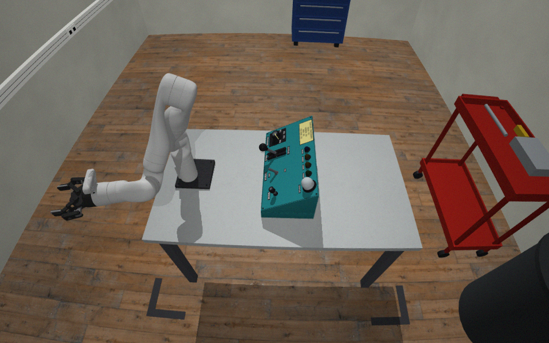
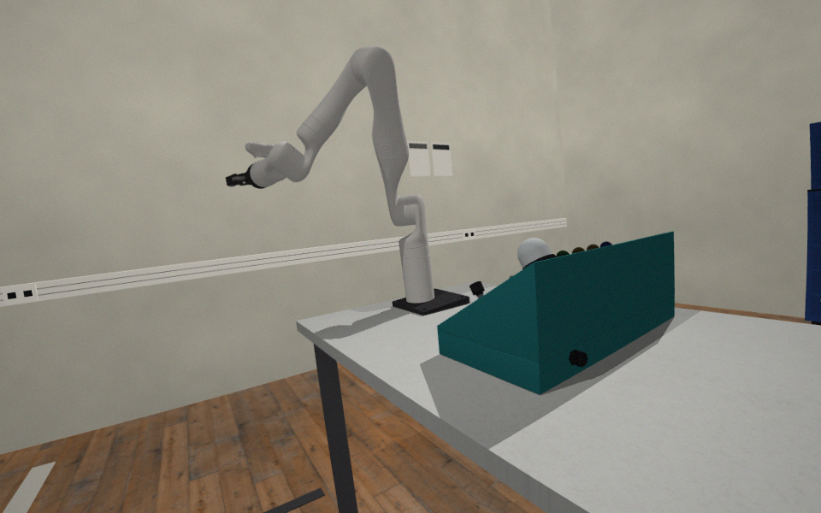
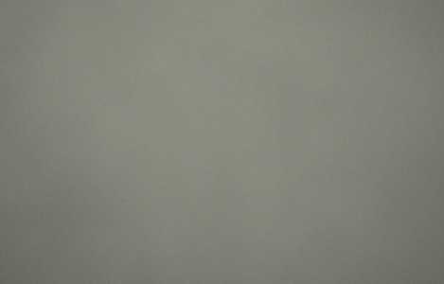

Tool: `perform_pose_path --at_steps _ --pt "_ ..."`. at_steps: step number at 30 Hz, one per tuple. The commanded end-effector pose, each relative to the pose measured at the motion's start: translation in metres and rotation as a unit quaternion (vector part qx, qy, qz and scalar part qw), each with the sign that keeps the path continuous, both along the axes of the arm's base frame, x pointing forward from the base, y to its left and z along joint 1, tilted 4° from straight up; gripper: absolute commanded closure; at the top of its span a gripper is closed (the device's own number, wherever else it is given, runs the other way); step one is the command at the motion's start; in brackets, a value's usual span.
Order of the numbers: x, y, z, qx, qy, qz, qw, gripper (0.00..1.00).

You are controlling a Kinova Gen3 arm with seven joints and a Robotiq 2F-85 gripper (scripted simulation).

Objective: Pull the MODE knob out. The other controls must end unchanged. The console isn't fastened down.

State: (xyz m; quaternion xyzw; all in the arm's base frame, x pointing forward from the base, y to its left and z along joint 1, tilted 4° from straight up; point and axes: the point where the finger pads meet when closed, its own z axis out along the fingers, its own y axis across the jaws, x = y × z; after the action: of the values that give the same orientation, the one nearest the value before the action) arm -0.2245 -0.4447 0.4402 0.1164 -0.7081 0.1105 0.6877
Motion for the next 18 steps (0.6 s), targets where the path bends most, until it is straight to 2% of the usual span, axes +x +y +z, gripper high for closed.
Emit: perform_pose_path --at_steps 1,3,14,18 --pt "-0.003 0.002 0.001 0.000 0.001 -0.004 1.000 0.00" --pt "-0.017 0.015 0.005 0.002 0.003 -0.025 1.000 0.00" --pt "-0.061 0.062 0.017 0.008 0.011 -0.096 0.995 0.00" --pt "-0.068 0.072 0.019 0.010 0.012 -0.109 0.994 0.00"
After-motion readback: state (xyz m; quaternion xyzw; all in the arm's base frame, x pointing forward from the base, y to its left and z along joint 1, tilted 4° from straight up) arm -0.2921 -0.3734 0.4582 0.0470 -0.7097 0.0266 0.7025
